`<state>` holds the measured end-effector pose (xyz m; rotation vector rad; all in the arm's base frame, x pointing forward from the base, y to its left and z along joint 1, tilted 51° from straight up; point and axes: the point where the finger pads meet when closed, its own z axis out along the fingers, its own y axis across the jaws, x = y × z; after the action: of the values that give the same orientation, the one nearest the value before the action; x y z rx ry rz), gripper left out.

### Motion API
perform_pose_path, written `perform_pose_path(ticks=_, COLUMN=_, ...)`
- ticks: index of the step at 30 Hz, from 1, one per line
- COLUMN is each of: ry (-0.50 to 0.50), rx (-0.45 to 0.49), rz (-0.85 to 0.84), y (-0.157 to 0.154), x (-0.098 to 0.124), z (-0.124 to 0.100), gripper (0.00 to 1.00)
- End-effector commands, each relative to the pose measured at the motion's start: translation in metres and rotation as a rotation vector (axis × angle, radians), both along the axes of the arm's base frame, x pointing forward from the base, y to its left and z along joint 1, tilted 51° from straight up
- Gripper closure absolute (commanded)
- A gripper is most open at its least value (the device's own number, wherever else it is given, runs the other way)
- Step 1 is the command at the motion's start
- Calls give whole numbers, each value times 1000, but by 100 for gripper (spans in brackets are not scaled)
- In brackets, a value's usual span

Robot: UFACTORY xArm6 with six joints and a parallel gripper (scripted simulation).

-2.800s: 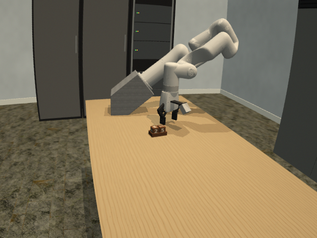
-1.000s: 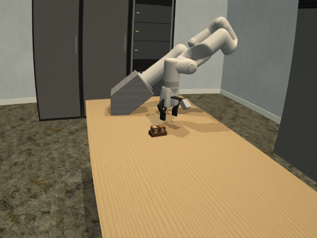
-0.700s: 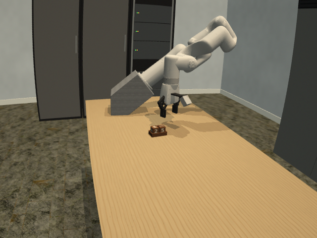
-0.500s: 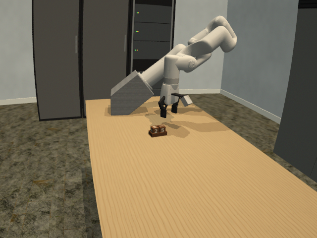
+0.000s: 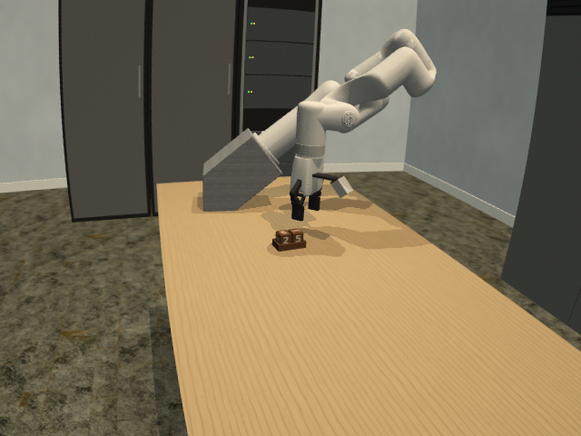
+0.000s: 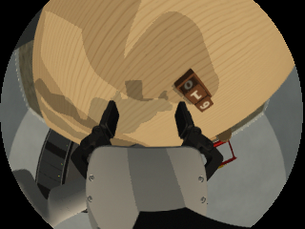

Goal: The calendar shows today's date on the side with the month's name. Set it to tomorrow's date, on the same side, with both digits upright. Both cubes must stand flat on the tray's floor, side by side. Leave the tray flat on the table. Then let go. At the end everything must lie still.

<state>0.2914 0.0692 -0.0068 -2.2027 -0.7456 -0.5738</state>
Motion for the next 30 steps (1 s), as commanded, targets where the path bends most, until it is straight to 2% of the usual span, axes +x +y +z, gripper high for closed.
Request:
perform_pose_path(ticks=1, ry=-15, rx=-2, rz=8, y=-9, x=15, z=-6, gripper=0)
perform_pose_path(ticks=4, ry=-22, rx=-4, rz=13, y=-10, x=16, z=-7, gripper=0)
perform_pose_path(ticks=8, ry=-101, rx=-22, rz=80, y=-12, x=19, z=-8, gripper=0)
perform_pose_path(ticks=10, ry=-103, rx=-23, rz=82, y=-20, x=32, z=-14, gripper=0)
perform_pose_path(ticks=17, ry=-109, rx=-24, rz=87, y=-23, x=38, z=-17, gripper=0)
perform_pose_path(ticks=21, ry=-190, rx=-42, rz=155, y=-26, x=41, z=-18, gripper=0)
perform_pose_path(ticks=24, ry=-190, rx=-43, rz=156, y=-36, x=58, z=-26, gripper=0)
perform_pose_path(ticks=30, ry=-197, rx=-44, rz=161, y=-37, x=60, z=-27, gripper=0)
